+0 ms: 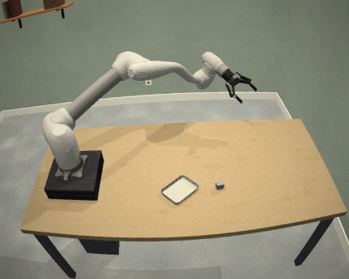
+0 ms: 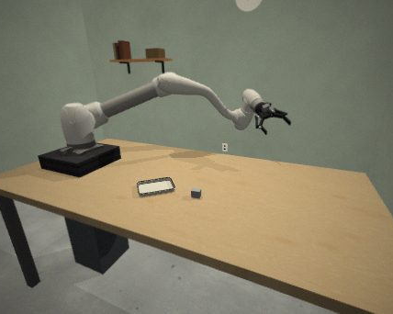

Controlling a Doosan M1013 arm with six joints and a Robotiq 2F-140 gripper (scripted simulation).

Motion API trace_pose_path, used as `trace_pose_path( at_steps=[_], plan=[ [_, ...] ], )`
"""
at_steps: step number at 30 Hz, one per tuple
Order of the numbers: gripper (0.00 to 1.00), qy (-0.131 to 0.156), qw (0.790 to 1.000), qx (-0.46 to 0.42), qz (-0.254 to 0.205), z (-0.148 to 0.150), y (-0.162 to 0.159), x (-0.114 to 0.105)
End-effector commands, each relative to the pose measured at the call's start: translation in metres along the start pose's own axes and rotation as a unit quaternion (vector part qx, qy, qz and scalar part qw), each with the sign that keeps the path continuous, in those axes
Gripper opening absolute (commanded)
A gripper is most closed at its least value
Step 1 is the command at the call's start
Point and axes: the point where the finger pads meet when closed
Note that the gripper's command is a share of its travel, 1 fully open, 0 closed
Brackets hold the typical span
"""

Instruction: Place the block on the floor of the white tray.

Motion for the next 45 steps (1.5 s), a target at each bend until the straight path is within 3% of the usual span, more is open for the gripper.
trace_pose_path(
  at_steps=[1, 17, 18, 21, 24, 26, 27, 28, 29, 30, 34, 35, 36, 39, 40, 42, 43, 44, 45],
  plan=[
    [1.0, 0.0, 1.0, 0.001, 0.0, -0.001, 0.002, -0.001],
    [1.0, 0.0, 1.0, 0.001, 0.0, -0.001, 0.002, -0.001],
    [0.43, 0.0, 1.0, 0.001, 0.0, -0.001, 0.002, -0.001],
    [0.43, -0.011, 1.0, 0.015, -0.004, 0.009, 0.005, 0.004],
    [0.43, -0.051, 0.996, 0.064, -0.019, 0.044, 0.016, 0.022],
    [0.43, -0.098, 0.987, 0.122, -0.038, 0.083, 0.027, 0.042],
    [0.43, -0.098, 0.987, 0.122, -0.038, 0.087, 0.028, 0.044],
    [0.43, -0.128, 0.978, 0.159, -0.05, 0.106, 0.033, 0.053],
    [0.43, -0.128, 0.978, 0.159, -0.05, 0.114, 0.036, 0.058],
    [0.43, -0.163, 0.963, 0.203, -0.065, 0.131, 0.041, 0.067],
    [0.43, -0.163, 0.963, 0.203, -0.065, 0.147, 0.045, 0.074],
    [0.43, -0.201, 0.944, 0.25, -0.081, 0.183, 0.055, 0.093],
    [0.43, -0.239, 0.919, 0.297, -0.097, 0.199, 0.06, 0.101],
    [0.43, -0.241, 0.918, 0.3, -0.098, 0.222, 0.067, 0.113],
    [0.43, -0.28, 0.887, 0.35, -0.115, 0.246, 0.074, 0.125],
    [0.43, -0.28, 0.887, 0.35, -0.115, 0.262, 0.078, 0.134],
    [0.43, -0.316, 0.853, 0.395, -0.13, 0.284, 0.084, 0.145],
    [0.43, -0.316, 0.853, 0.395, -0.13, 0.297, 0.088, 0.152],
    [0.43, -0.348, 0.818, 0.434, -0.143, 0.309, 0.091, 0.158]
  ],
)
Point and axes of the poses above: the point where the finger pads meet when closed, its own x axis out along the fingers, its own z axis across the jaws, y = z × x, and after that the axes turned 4 degrees about -x, right-handed
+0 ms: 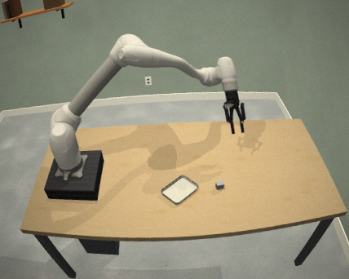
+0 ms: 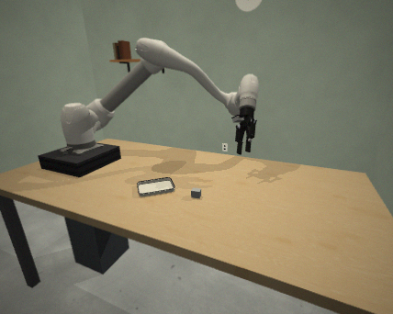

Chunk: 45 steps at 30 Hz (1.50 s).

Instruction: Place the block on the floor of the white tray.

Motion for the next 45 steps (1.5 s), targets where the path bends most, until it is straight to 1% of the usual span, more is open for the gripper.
trace_pose_path(
  at_steps=[1, 2, 4, 6, 7, 8, 9, 10, 11, 12, 13, 15, 16, 19, 21, 40, 41, 45],
  plan=[
    [0.43, -0.063, 0.993, 0.084, -0.047, 0.003, 0.053, 0.044],
    [0.43, -0.096, 0.986, 0.124, -0.06, 0.004, 0.065, 0.054],
    [0.43, -0.099, 0.985, 0.128, -0.062, 0.006, 0.087, 0.073],
    [0.43, -0.099, 0.985, 0.128, -0.062, 0.006, 0.087, 0.073],
    [0.43, -0.131, 0.974, 0.167, -0.075, 0.009, 0.117, 0.099],
    [0.43, -0.161, 0.962, 0.202, -0.087, 0.01, 0.129, 0.109],
    [0.43, -0.184, 0.951, 0.23, -0.096, 0.012, 0.138, 0.116],
    [0.43, -0.187, 0.949, 0.233, -0.098, 0.012, 0.148, 0.125],
    [0.43, -0.21, 0.936, 0.262, -0.107, 0.013, 0.16, 0.135],
    [0.43, -0.21, 0.936, 0.262, -0.107, 0.014, 0.17, 0.144],
    [0.43, -0.23, 0.924, 0.285, -0.115, 0.015, 0.181, 0.153],
    [0.43, -0.26, 0.901, 0.322, -0.127, 0.017, 0.202, 0.171],
    [0.43, -0.26, 0.901, 0.322, -0.127, 0.018, 0.213, 0.18],
    [0.43, -0.286, 0.881, 0.352, -0.138, 0.021, 0.245, 0.208],
    [0.43, -0.292, 0.875, 0.359, -0.14, 0.022, 0.251, 0.213],
    [0.43, -0.293, 0.874, 0.361, -0.141, 0.022, 0.252, 0.214],
    [0.38, -0.293, 0.874, 0.361, -0.141, 0.022, 0.252, 0.214],
    [0.38, -0.293, 0.874, 0.361, -0.141, 0.022, 0.252, 0.214]
  ],
)
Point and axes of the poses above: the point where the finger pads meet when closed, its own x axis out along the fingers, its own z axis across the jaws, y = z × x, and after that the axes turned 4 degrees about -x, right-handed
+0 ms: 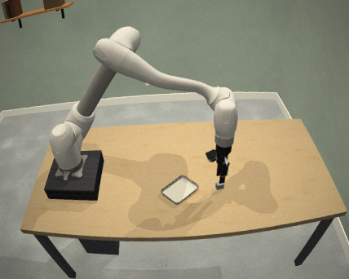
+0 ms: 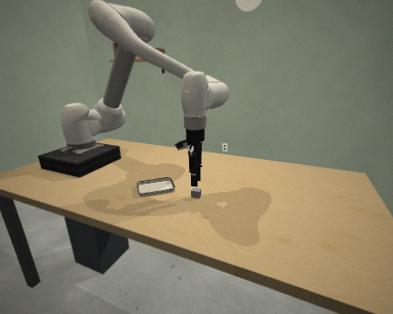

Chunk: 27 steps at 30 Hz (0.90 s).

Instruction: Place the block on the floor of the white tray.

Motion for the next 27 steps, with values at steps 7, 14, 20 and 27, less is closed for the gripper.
trace_pose_path(
  at_steps=[7, 14, 20, 27],
  plan=[
    [0.38, 0.0, 1.0, 0.0, -0.001, 0.0, -0.001, -0.001],
    [0.38, -0.001, 1.0, 0.0, 0.0, 0.0, -0.001, 0.0],
    [0.38, -0.002, 1.0, -0.001, 0.001, 0.0, -0.001, 0.004],
    [0.38, -0.002, 1.0, -0.001, 0.001, -0.001, -0.001, 0.015]
  ],
)
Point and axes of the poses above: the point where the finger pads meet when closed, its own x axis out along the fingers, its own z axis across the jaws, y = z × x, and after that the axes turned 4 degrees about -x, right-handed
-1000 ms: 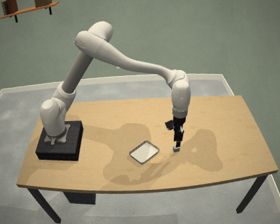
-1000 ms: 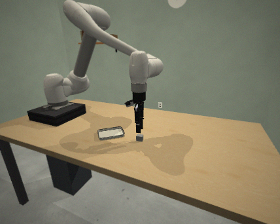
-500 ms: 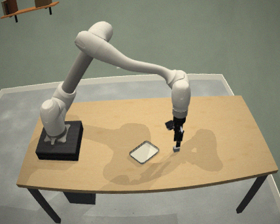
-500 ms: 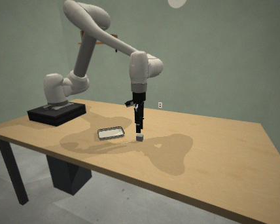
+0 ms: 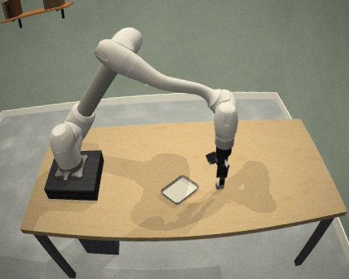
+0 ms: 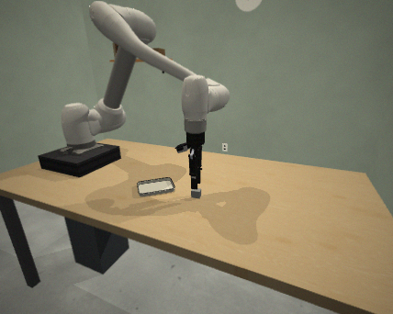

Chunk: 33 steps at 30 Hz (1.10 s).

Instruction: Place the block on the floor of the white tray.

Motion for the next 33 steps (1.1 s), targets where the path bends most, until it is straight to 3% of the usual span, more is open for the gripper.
trace_pose_path(
  at_steps=[1, 33],
  plan=[
    [0.38, 0.0, 1.0, 0.0, -0.001, -0.0003, -0.0007, 0.0017],
    [0.38, 0.0, 1.0, 0.0, -0.001, -0.0007, -0.0008, 0.0116]
  ],
)
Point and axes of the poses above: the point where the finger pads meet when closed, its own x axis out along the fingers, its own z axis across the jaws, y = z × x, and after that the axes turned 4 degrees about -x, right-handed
